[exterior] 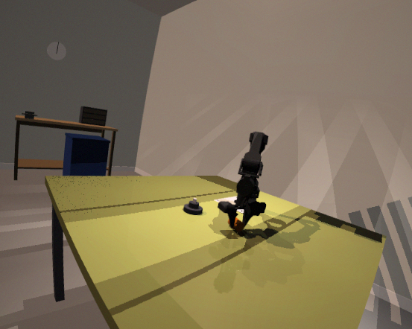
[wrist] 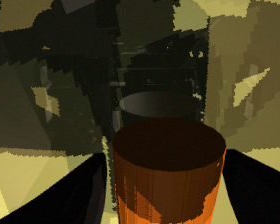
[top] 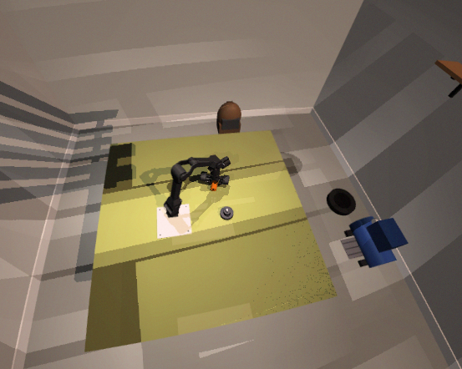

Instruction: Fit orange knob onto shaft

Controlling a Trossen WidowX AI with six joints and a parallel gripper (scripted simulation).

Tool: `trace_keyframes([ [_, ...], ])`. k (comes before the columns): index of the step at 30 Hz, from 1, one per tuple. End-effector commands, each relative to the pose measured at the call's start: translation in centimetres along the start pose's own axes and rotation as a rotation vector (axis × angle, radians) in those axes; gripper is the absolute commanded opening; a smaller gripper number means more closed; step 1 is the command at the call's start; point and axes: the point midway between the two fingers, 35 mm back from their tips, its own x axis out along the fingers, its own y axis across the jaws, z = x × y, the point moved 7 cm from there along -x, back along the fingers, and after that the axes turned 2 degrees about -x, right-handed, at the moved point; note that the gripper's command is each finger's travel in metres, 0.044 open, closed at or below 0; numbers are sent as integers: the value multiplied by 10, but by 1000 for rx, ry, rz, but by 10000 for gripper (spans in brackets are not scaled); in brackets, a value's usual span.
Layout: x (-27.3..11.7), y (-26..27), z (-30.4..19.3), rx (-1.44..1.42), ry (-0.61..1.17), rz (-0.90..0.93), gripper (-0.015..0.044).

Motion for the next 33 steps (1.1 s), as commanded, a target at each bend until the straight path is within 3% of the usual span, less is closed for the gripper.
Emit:
trace_keyframes([
  [1,1,0,0,4,-2,3,240],
  [10,1,0,0,4,-2,3,180],
  [16,-1,0,-3,2,-32,1,179],
  [33,-8,1,-40,1,-328,-12,179],
])
